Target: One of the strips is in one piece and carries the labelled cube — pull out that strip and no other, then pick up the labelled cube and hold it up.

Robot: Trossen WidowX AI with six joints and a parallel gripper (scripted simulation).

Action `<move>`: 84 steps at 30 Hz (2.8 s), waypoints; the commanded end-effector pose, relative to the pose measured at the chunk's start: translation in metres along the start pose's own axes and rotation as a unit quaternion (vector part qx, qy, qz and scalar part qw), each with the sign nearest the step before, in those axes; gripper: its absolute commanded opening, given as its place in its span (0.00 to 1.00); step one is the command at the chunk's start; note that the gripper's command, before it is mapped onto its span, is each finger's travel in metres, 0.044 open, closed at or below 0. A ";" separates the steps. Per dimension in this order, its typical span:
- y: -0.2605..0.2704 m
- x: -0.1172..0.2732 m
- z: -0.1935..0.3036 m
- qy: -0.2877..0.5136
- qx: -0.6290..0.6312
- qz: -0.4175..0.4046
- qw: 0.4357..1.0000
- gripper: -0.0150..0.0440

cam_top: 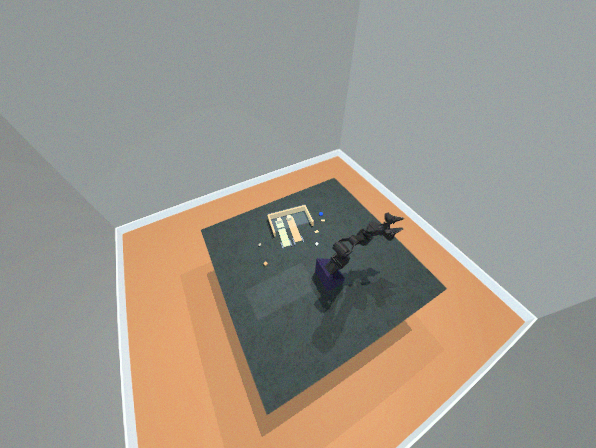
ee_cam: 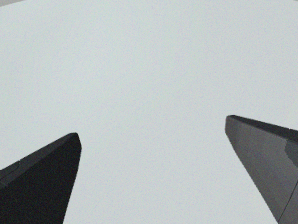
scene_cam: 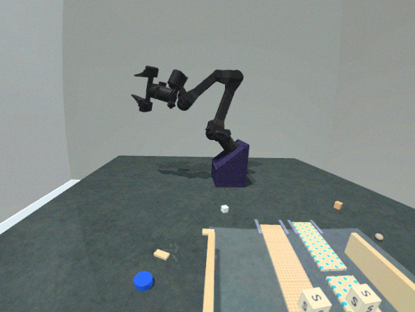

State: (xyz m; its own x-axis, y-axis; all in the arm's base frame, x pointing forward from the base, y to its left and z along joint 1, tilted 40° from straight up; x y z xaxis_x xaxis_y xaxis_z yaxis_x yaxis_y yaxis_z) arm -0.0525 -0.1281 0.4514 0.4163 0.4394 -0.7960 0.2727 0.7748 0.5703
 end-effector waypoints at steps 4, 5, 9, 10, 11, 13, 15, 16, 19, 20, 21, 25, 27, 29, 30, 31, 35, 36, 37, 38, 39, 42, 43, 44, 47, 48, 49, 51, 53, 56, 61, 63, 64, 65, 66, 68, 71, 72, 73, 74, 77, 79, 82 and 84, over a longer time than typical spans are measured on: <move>-0.012 0.000 0.014 0.026 0.016 0.022 0.999 0.93; -0.016 0.001 0.019 0.036 0.021 0.031 0.999 0.93; -0.048 0.011 0.056 0.100 0.051 0.092 0.989 0.93; -0.057 0.016 0.069 0.122 0.061 0.108 0.985 0.93; -0.064 0.021 0.080 0.142 0.069 0.121 0.980 0.93; -0.075 0.034 0.102 0.185 0.084 0.143 0.969 0.93; -0.083 0.050 0.125 0.230 0.101 0.161 0.955 0.93; -0.087 0.059 0.136 0.253 0.109 0.168 0.947 0.93; -0.094 0.089 0.168 0.324 0.136 0.180 0.919 0.93; -0.095 0.100 0.179 0.348 0.146 0.182 0.908 0.93; -0.097 0.113 0.189 0.376 0.159 0.182 0.895 0.93; -0.098 0.172 0.227 0.485 0.213 0.167 0.832 0.93; -0.094 0.204 0.241 0.537 0.239 0.148 0.795 0.93; -0.089 0.238 0.252 0.586 0.265 0.121 0.756 0.93; -0.086 0.255 0.256 0.610 0.277 0.106 0.735 0.93; -0.082 0.272 0.259 0.632 0.289 0.088 0.714 0.93; -0.065 0.340 0.262 0.707 0.334 0.003 0.623 0.93; -0.060 0.357 0.261 0.723 0.344 -0.022 0.599 0.93; -0.055 0.373 0.258 0.736 0.353 -0.048 0.575 0.93; -0.050 0.390 0.255 0.748 0.362 -0.076 0.551 0.93; -0.046 0.405 0.251 0.758 0.371 -0.104 0.526 0.93; -0.031 0.451 0.233 0.778 0.393 -0.195 0.450 0.93; -0.027 0.465 0.225 0.780 0.400 -0.228 0.424 0.93; -0.023 0.478 0.217 0.780 0.405 -0.260 0.399 0.93; -0.012 0.516 0.189 0.769 0.419 -0.360 0.322 0.93; -0.010 0.525 0.182 0.762 0.422 -0.386 0.302 0.93; -0.009 0.530 0.177 0.758 0.423 -0.402 0.290 0.93; -0.008 0.531 0.175 0.756 0.424 -0.407 0.287 0.93; -0.008 0.531 0.175 0.756 0.424 -0.407 0.287 0.93; -0.008 0.531 0.175 0.756 0.424 -0.407 0.287 0.93; -0.008 0.531 0.175 0.756 0.424 -0.407 0.287 0.93; -0.008 0.531 0.175 0.756 0.424 -0.407 0.287 0.93; -0.008 0.531 0.175 0.756 0.424 -0.407 0.287 0.93; -0.008 0.531 0.175 0.756 0.424 -0.407 0.287 0.93; -0.008 0.531 0.175 0.756 0.424 -0.407 0.287 0.93; -0.008 0.531 0.175 0.756 0.424 -0.407 0.287 0.93; -0.009 0.532 0.176 0.758 0.425 -0.406 0.284 0.89; -0.009 0.535 0.179 0.761 0.428 -0.401 0.278 0.84; -0.010 0.539 0.183 0.767 0.433 -0.392 0.267 0.80; -0.012 0.545 0.188 0.773 0.439 -0.382 0.253 0.75; -0.018 0.559 0.203 0.791 0.458 -0.346 0.212 0.62; -0.024 0.568 0.212 0.800 0.472 -0.320 0.185 0.53; -0.034 0.579 0.224 0.811 0.494 -0.278 0.144 0.40; -0.042 0.585 0.231 0.816 0.509 -0.248 0.118 0.31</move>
State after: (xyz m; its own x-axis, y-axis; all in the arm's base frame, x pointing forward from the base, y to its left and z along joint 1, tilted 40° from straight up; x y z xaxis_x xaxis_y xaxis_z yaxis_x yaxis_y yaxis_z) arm 0.3648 0.0033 0.0241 -0.5097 0.5660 0.6480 0.1743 0.8055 -0.5665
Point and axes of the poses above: the point midway between the two fingers, 35 mm back from their tips, its own x axis back along the fingers, its own y axis across the jaws, z = x × y, the point moved 1 cm from there along x, back along the fingers, and after that the axes turned 4 degrees about -x, right-handed, at the moved point
